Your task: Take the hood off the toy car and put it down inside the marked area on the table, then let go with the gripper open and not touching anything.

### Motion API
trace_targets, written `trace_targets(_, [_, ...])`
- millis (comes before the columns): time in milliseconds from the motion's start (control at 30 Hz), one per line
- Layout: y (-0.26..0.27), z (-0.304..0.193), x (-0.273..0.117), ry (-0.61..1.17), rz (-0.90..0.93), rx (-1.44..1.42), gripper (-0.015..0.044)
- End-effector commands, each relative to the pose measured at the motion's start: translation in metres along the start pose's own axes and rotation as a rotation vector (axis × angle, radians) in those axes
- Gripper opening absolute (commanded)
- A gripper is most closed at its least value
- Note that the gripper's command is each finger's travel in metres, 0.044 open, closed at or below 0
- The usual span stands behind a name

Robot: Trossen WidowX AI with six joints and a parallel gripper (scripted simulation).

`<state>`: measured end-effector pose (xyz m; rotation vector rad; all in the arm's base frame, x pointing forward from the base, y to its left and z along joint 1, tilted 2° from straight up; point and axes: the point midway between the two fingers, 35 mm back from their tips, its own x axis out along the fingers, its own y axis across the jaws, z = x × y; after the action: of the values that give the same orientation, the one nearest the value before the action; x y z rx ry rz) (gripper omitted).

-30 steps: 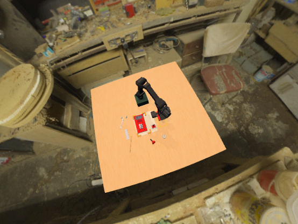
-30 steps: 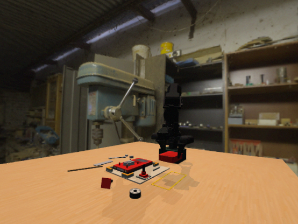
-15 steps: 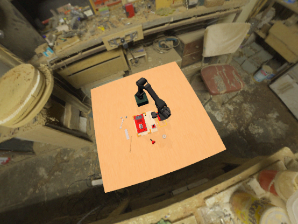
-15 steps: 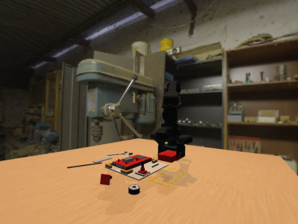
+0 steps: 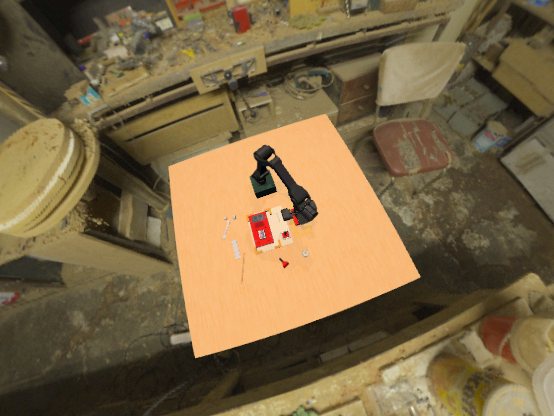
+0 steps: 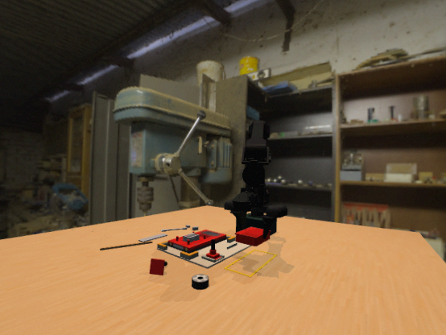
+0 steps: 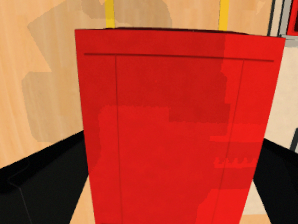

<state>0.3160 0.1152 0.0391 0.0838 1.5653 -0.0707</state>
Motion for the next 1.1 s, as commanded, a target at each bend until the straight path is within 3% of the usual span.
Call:
trace_targets(0, [0.000,0.000,0.004,0.003,0.002,0.005,0.0000])
trace_targets(1067, [0.000,-0.001,0.030,0.003,0.002,0.005,0.0000])
